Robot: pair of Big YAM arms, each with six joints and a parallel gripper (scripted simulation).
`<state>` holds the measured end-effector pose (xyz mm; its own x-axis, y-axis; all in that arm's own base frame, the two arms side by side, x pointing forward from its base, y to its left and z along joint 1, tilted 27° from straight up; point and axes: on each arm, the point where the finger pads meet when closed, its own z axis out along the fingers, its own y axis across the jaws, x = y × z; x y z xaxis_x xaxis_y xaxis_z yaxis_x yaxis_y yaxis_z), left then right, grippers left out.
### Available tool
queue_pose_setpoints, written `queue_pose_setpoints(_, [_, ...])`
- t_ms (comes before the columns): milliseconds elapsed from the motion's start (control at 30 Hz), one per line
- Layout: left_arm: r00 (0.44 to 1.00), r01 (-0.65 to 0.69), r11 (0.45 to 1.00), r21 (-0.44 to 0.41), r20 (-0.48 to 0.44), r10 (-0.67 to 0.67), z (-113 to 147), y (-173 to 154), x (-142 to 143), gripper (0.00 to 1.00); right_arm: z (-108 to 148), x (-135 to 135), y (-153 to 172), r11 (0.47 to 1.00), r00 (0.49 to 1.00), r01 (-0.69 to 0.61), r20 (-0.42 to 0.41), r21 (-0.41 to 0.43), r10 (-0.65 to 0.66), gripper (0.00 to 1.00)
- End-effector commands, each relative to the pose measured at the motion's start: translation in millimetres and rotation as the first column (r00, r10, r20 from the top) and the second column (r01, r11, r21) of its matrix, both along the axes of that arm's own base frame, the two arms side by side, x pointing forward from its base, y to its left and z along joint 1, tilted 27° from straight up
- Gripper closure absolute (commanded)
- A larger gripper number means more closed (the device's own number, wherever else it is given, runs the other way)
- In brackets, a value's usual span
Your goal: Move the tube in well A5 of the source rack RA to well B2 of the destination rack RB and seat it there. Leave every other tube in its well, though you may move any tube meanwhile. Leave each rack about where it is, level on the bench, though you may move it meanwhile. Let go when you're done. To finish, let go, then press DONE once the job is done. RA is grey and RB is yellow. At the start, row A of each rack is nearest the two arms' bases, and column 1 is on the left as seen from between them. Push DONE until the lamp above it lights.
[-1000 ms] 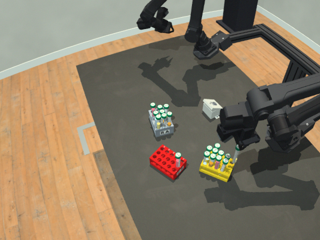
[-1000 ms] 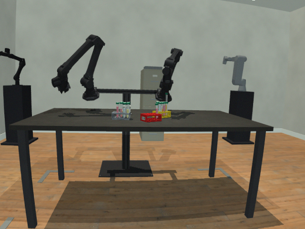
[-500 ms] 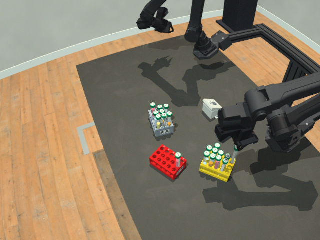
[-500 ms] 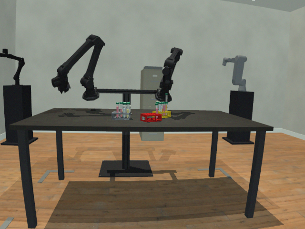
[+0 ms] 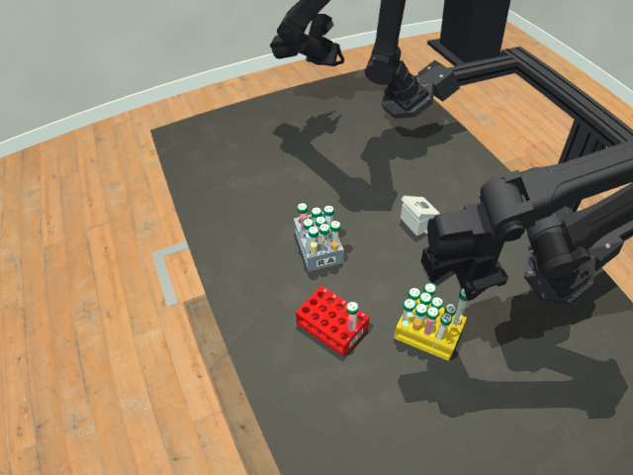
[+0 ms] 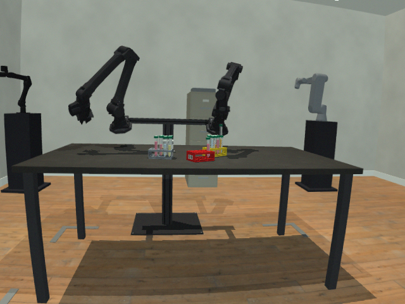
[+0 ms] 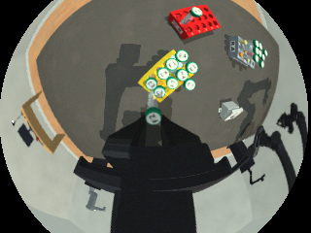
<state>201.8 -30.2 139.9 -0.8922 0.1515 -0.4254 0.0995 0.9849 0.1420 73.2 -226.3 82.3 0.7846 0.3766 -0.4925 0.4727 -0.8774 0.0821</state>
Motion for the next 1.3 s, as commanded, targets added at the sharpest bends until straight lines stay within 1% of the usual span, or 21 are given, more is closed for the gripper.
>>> queue_pose_setpoints(0, [0.998,-0.003,1.000,-0.022,0.061,0.005,29,-4,18,1.00,6,4,-5,1.000,1.000,0.001,0.011,-0.014,-0.001,0.70])
queue_pose_setpoints(100, [0.998,-0.003,1.000,-0.022,0.061,0.005,28,-4,18,1.00,6,4,-5,1.000,1.000,0.001,0.011,-0.014,-0.001,0.70])
queue_pose_setpoints(300, [1.000,-0.006,1.000,-0.008,0.018,0.006,0,1,6,1.00,6,4,-5,1.000,1.000,0.001,0.011,-0.014,-0.001,0.70])
queue_pose_setpoints(533, [1.000,-0.004,1.000,-0.012,0.030,0.004,0,1,5,1.00,6,4,-5,1.000,1.000,0.001,0.011,-0.014,-0.001,0.70])
queue_pose_setpoints(1267, [1.000,-0.004,1.000,-0.006,0.016,0.004,-10,2,4,1.00,6,4,-5,1.000,1.000,0.001,0.011,-0.014,-0.001,0.70])
